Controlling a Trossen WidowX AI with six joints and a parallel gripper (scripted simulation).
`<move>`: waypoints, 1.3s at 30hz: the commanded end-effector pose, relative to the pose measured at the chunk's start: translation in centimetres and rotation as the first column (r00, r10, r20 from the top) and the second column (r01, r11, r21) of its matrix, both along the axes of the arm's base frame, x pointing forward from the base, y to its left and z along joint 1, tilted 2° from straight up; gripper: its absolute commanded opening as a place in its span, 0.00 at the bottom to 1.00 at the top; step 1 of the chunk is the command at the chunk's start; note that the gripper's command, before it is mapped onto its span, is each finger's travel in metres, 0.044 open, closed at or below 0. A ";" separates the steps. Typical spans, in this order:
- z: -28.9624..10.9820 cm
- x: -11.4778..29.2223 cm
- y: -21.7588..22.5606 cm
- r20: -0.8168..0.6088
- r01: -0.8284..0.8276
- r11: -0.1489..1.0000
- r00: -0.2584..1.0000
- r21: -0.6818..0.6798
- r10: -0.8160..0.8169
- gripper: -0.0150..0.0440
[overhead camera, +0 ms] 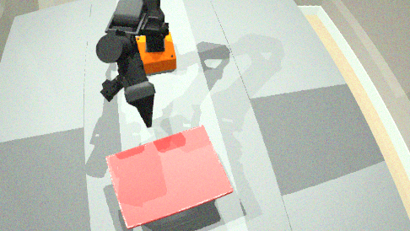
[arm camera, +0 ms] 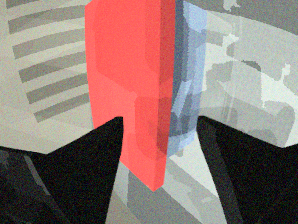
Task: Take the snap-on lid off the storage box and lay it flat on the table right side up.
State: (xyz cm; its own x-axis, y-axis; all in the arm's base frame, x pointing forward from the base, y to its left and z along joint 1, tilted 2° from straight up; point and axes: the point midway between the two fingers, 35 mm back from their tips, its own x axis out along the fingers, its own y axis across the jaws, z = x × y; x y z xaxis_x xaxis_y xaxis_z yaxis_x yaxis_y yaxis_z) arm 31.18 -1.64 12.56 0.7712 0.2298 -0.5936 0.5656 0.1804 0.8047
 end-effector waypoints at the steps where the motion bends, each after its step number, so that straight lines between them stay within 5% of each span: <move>1: -0.4 0.5 0.1 -0.002 0.006 1.000 1.000 0.002 -0.006 0.65; 34: -3.5 4.3 1.4 0.002 0.007 1.000 1.000 0.004 -0.007 0.65; 39: -3.5 4.3 1.4 0.002 0.007 1.000 1.000 0.004 -0.007 0.50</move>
